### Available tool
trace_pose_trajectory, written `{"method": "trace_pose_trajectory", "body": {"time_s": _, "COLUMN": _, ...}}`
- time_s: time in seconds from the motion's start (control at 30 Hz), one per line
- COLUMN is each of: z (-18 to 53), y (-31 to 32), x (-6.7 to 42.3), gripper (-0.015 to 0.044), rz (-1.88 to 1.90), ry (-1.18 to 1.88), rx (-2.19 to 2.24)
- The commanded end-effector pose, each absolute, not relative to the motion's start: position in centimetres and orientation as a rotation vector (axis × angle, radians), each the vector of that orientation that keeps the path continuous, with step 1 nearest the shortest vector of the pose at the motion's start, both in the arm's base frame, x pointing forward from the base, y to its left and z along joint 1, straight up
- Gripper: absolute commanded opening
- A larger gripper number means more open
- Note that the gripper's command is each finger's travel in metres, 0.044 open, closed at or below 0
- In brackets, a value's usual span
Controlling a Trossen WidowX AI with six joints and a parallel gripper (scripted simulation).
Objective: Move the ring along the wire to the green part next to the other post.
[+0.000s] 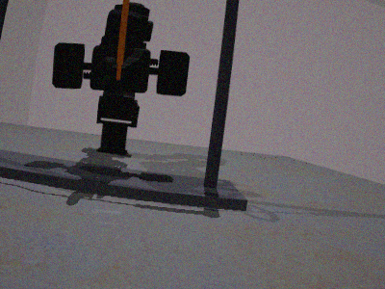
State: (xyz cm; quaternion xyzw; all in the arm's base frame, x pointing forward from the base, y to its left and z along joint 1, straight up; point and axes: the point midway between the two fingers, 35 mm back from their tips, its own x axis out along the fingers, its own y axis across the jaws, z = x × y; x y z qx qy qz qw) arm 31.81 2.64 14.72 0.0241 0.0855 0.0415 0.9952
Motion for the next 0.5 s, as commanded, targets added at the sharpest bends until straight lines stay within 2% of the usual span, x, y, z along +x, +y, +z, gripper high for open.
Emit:
{"method": "trace_pose_trajectory", "body": {"time_s": 0.0, "z": 14.93, "y": 2.62, "x": 31.81, "gripper": -0.015, "rz": 0.071, "ry": 0.165, "rx": 0.013}}
{"method": "trace_pose_trajectory", "body": {"time_s": 0.47, "z": 14.8, "y": 3.07, "x": 31.67, "gripper": -0.015, "rz": 0.015, "ry": 0.171, "rx": -0.047}}
